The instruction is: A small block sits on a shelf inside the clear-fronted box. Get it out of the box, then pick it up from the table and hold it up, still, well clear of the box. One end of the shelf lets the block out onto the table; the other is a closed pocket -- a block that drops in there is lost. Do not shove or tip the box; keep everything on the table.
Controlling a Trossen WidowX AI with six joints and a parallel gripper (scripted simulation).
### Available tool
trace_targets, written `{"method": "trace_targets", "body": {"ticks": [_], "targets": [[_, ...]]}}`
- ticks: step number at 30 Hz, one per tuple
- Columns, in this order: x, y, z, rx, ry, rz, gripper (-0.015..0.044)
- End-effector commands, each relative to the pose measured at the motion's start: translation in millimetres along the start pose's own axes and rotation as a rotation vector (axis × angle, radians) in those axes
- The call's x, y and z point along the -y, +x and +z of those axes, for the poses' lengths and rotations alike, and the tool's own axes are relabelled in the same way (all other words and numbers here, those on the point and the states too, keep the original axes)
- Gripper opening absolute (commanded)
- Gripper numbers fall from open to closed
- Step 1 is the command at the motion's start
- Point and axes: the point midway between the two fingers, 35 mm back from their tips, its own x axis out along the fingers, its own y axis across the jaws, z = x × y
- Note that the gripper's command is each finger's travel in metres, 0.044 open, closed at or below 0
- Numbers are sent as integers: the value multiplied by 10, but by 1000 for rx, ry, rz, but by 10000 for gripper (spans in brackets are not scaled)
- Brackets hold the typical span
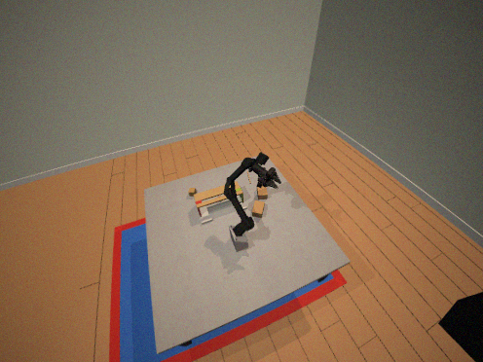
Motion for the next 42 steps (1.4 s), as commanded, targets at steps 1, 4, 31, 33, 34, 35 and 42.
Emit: {"method": "trace_targets", "body": {"ticks": [1, 4, 31, 33, 34, 35, 42], "targets": [[-4, 7, 2, 0, 0, -4, 400], [-55, 109, 31, -5, -1, -58, 400], [1634, 1351, -374, -404, -593, -1204, 400], [1871, 1223, -426, -462, -674, -1269, 400], [1988, 1145, -448, -492, -716, -1300, 400], [2101, 1058, -465, -524, -759, -1329, 400], [2778, 258, -479, -776, -1068, -1480, 400]]}}
